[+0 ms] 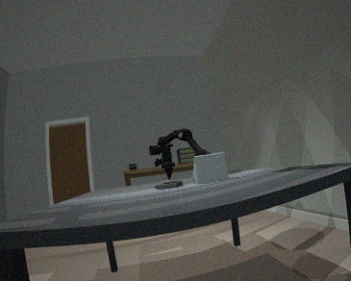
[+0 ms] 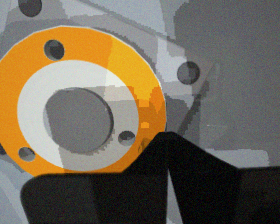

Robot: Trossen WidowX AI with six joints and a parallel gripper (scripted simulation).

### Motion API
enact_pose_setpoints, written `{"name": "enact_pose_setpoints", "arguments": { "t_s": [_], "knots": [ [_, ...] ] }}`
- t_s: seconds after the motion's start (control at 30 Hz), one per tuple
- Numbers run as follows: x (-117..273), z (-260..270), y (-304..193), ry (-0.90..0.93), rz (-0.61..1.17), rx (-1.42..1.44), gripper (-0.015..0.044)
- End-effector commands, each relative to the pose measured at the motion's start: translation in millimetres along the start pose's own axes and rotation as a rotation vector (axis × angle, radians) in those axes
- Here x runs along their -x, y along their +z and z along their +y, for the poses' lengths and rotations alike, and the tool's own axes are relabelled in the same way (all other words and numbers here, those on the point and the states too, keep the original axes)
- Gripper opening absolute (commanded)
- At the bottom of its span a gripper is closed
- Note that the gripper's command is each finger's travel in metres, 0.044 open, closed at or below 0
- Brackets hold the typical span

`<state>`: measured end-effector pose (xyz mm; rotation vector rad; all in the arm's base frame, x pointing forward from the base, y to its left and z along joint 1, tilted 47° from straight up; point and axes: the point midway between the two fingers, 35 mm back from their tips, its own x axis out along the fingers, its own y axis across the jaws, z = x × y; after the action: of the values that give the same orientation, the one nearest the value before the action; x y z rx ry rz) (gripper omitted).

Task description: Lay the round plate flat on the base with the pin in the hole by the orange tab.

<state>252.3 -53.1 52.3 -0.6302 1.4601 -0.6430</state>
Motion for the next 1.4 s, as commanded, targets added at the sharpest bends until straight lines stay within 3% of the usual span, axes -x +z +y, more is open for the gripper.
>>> {"name": "enact_pose_setpoints", "arguments": {
  "t_s": [0.0,1.37],
  "knots": [
    [-2.5,2.5,-8.2,0.002,0.017,0.012,0.0000],
    [-0.4,26.7,-34.7,0.003,0.018,0.013,0.0000]
  ]
}}
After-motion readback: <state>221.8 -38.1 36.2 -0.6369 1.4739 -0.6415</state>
